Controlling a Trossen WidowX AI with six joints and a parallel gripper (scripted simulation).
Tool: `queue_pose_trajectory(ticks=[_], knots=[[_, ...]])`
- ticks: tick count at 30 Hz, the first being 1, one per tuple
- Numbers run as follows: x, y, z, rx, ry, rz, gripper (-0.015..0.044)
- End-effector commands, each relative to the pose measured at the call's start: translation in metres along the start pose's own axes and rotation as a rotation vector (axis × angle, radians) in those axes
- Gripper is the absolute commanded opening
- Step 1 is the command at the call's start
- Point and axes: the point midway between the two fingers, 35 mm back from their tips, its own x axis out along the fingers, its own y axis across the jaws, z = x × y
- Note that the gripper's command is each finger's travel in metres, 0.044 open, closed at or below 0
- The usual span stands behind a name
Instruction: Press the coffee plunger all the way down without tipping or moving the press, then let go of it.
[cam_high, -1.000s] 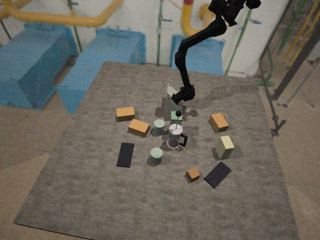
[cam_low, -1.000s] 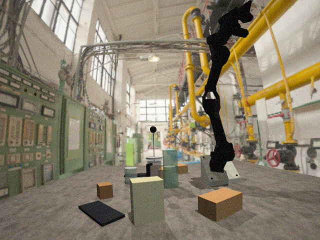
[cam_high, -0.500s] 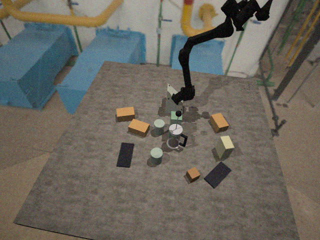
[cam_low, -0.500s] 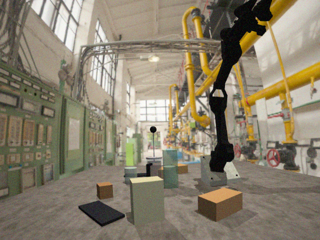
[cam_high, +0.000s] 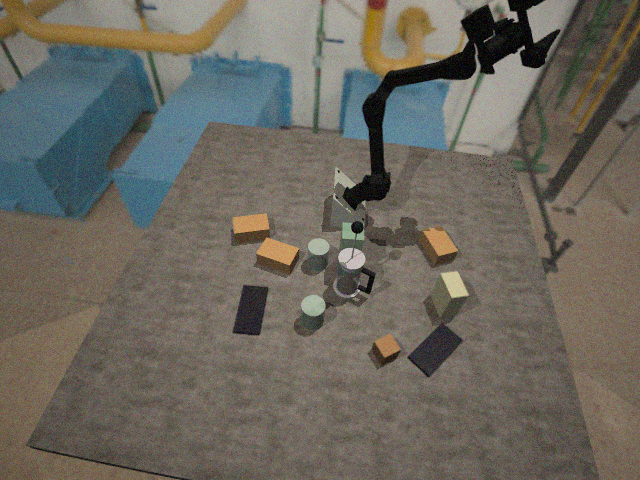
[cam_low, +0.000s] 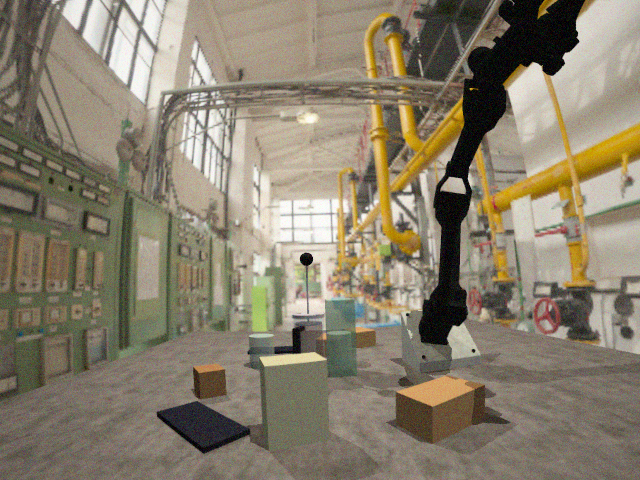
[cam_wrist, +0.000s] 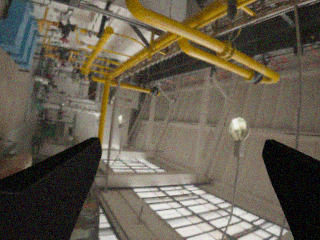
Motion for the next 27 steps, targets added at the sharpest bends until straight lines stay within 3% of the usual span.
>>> queue_pose_trajectory(ticks=[1, 13, 21, 27], knots=[[0.007, 0.035, -0.005, 0.007, 0.032, 0.091, 0.044], [-0.004, 0.175, -0.045, 0.019, 0.236, 0.501, 0.044], [-0.063, 0.262, -0.111, 0.049, 0.5, 0.772, 0.044], [-0.14, 0.303, -0.168, 0.121, 0.764, 0.969, 0.044]])
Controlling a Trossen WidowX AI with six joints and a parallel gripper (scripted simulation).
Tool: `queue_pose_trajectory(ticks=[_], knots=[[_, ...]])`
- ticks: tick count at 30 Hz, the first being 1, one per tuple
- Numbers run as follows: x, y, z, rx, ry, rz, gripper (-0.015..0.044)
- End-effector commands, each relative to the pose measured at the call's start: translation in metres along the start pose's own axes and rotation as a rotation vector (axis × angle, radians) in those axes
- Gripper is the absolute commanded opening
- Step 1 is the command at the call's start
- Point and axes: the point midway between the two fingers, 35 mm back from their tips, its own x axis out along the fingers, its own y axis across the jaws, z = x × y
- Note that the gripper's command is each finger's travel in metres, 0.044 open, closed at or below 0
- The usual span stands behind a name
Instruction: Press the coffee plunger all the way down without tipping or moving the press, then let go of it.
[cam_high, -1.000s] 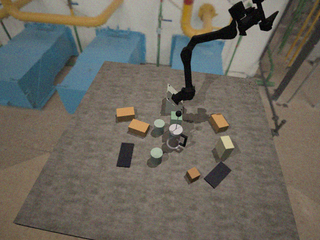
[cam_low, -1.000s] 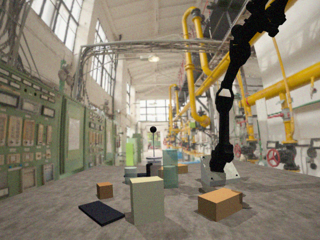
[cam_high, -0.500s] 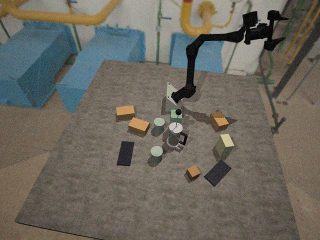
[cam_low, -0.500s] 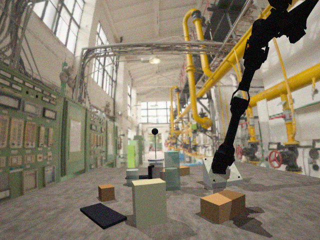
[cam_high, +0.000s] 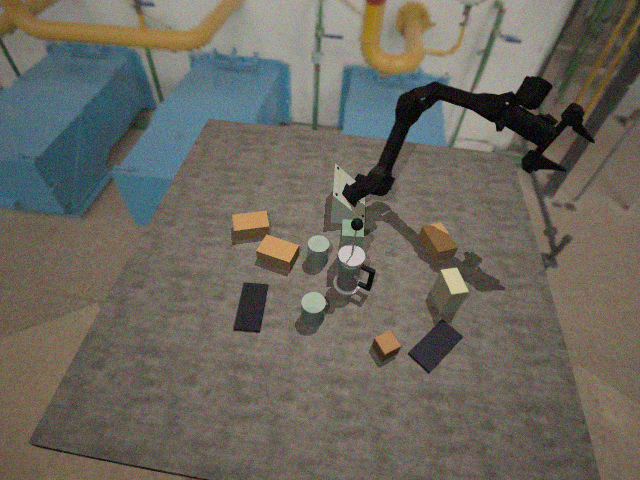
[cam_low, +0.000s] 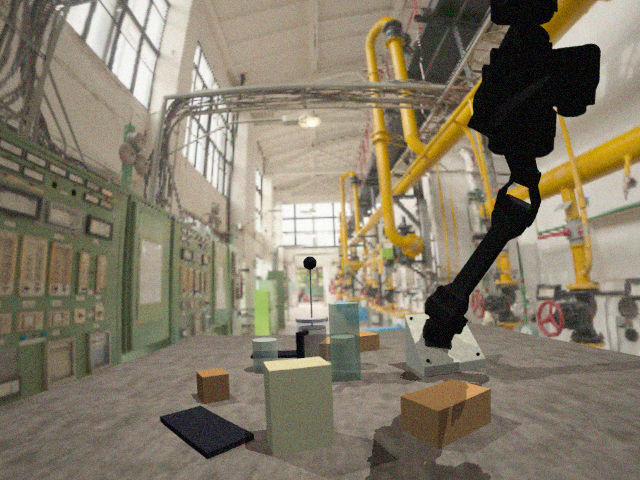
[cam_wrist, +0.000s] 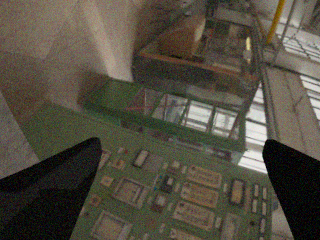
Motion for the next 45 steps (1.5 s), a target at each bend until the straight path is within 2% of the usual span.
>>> queue_pose_trajectory(ticks=[1, 5, 10, 16, 21, 28, 35, 39, 45], knots=[[0.008, 0.04, -0.053, 0.092, 0.137, 0.126, 0.044], [-0.002, 0.076, -0.113, 0.217, 0.307, 0.231, 0.044], [-0.039, 0.115, -0.187, 0.421, 0.536, 0.316, 0.044], [-0.113, 0.154, -0.258, 0.724, 0.809, 0.331, 0.044], [-0.19, 0.176, -0.294, 1.033, 1.009, 0.236, 0.044], [-0.306, 0.196, -0.308, 1.512, 1.207, -0.076, 0.044], [-0.397, 0.203, -0.288, 1.929, 1.197, -0.536, 0.044], [-0.405, 0.203, -0.285, 1.96, 1.207, -0.602, 0.044], [-0.4, 0.221, -0.282, 1.96, 1.213, -0.607, 0.044]])
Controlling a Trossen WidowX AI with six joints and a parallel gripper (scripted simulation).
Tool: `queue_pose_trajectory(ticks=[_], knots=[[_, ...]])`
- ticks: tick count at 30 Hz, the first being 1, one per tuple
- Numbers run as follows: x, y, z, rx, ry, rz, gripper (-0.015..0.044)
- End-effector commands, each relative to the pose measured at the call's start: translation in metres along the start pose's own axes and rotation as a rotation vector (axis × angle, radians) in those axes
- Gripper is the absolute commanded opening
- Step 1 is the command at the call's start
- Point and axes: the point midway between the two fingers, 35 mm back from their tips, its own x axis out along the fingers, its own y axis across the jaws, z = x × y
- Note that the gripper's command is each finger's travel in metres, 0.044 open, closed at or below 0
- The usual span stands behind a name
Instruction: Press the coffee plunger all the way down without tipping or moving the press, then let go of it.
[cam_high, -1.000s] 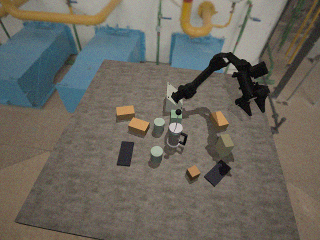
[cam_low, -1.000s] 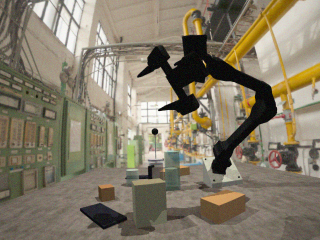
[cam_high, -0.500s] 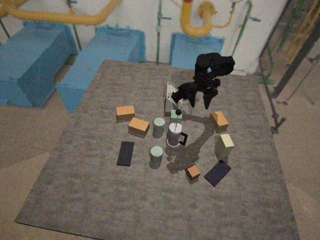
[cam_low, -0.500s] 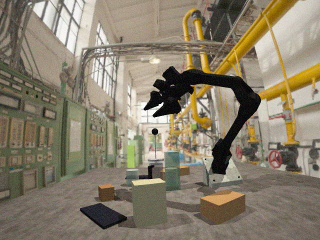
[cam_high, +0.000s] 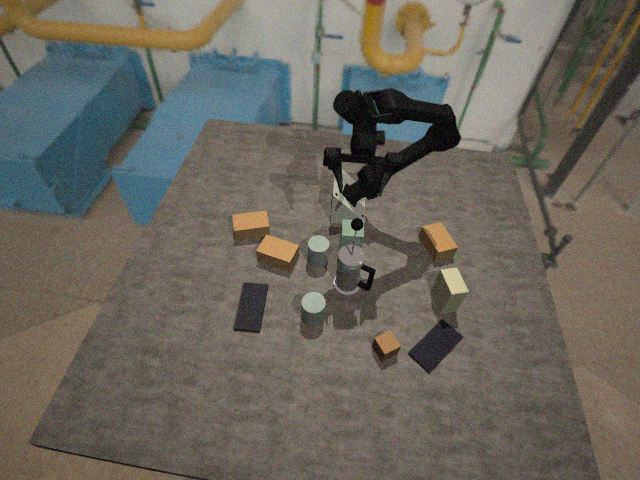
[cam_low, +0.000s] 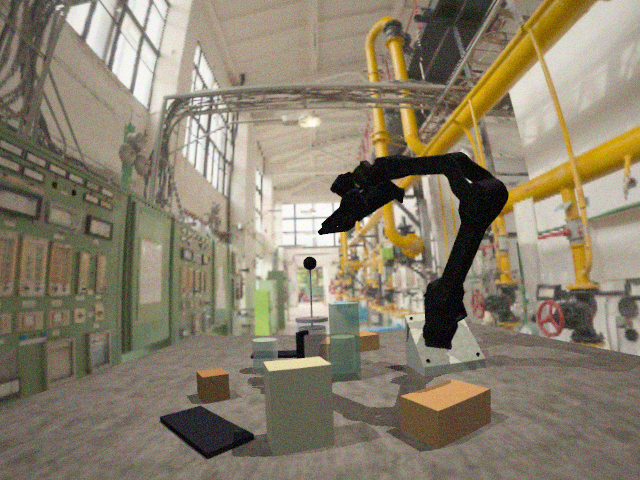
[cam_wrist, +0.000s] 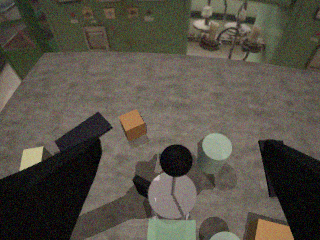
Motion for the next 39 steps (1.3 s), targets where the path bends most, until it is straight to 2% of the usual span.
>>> queue_pose_trajectory(ticks=[1, 6, 38, 39], knots=[[0.009, 0.001, -0.018, 0.016, 0.004, 0.003, 0.044], [0.025, 0.001, -0.048, 0.018, 0.003, 0.002, 0.044], [0.066, 0.002, -0.047, 0.016, 0.0, 0.005, 0.044], [0.066, 0.002, -0.047, 0.016, 0.0, 0.005, 0.0414]])
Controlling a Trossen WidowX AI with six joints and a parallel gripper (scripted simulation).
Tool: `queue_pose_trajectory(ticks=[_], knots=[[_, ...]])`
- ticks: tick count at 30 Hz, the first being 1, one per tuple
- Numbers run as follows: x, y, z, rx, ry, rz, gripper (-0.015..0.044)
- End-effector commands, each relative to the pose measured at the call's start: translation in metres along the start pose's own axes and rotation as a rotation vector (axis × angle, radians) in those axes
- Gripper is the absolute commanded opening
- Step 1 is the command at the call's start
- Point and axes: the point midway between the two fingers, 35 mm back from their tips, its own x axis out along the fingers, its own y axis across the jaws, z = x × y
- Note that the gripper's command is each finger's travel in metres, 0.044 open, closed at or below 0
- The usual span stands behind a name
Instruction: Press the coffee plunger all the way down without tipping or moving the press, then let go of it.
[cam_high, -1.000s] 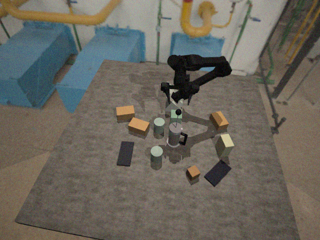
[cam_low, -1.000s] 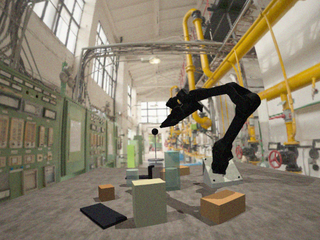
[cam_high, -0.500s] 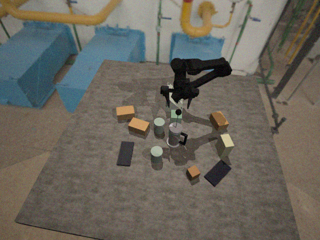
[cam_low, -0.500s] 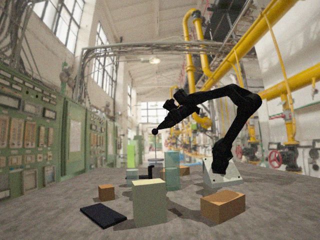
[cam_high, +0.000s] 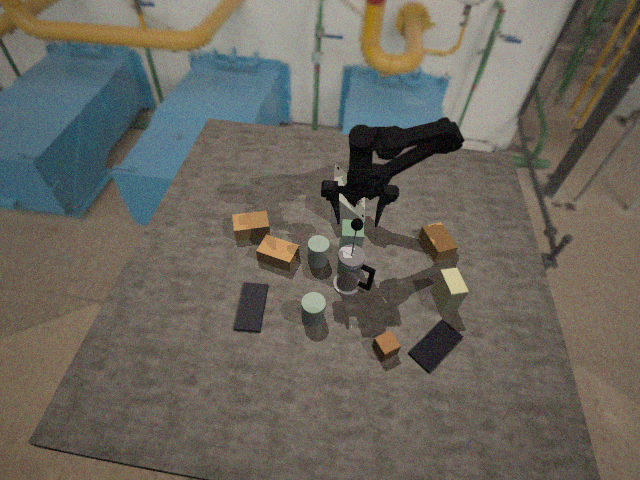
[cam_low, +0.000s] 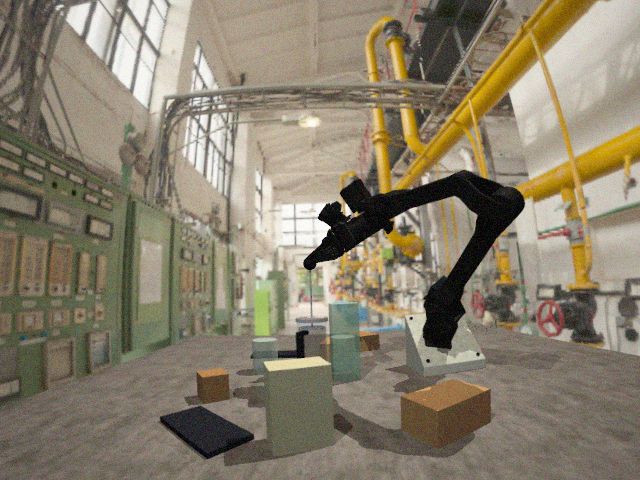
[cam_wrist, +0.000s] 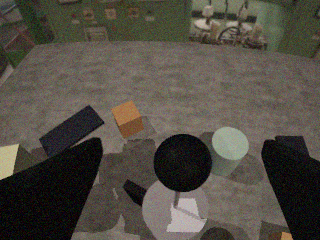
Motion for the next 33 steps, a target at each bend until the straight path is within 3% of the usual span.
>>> queue_pose_trajectory(ticks=[1, 10, 14, 33], knots=[[0.002, 0.0, -0.003, 0.008, 0.002, -0.003, 0.0387], [0.002, 0.0, -0.003, 0.008, 0.002, -0.003, 0.0151], [0.002, 0.0, -0.003, 0.008, 0.002, -0.003, 0.0126], [0.013, -0.003, -0.016, 0.007, 0.007, -0.005, 0.0126]])
